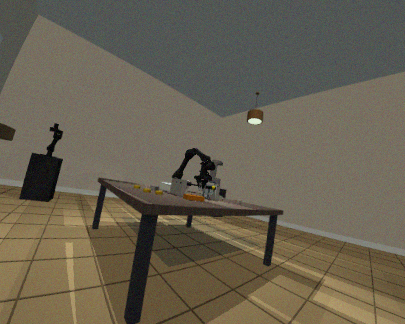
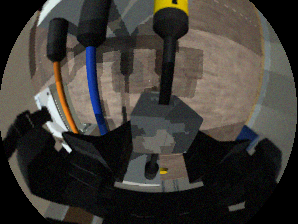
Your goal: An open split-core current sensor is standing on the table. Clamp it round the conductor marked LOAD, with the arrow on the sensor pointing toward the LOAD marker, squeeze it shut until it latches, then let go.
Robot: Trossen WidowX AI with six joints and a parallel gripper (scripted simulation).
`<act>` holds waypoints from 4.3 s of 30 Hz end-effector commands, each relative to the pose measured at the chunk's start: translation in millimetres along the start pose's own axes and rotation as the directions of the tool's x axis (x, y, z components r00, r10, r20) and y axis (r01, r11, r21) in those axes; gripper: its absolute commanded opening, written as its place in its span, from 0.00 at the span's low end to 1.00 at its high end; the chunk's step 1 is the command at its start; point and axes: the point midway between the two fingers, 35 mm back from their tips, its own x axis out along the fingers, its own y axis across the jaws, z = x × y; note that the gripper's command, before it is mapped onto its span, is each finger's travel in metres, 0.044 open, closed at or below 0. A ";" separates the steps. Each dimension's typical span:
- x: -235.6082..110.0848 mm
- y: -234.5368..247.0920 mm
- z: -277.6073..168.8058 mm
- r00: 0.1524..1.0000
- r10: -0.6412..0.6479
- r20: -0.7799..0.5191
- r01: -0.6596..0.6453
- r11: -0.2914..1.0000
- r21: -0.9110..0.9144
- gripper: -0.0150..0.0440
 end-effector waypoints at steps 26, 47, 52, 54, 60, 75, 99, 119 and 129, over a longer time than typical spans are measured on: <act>1.3 0.1 0.0 1.000 -0.001 0.000 0.001 1.000 0.000 0.70; 1.3 0.1 0.0 1.000 -0.001 0.000 0.001 1.000 0.000 0.70; 1.3 0.1 0.0 1.000 -0.001 0.000 0.001 1.000 0.000 0.88; 1.3 0.1 0.0 1.000 -0.001 0.000 0.001 1.000 0.000 0.96; 1.3 0.1 0.0 1.000 -0.001 0.000 0.001 1.000 0.000 1.00; -100.1 0.6 -2.1 1.000 -0.007 0.003 0.007 1.000 -0.003 1.00; -62.9 57.1 58.7 0.812 -0.113 -0.573 0.579 0.021 0.815 1.00; -69.6 91.1 105.7 0.499 -0.495 -0.711 0.072 -0.794 0.604 1.00; -70.7 93.6 109.5 0.475 -0.524 -0.706 -0.031 -0.812 0.582 1.00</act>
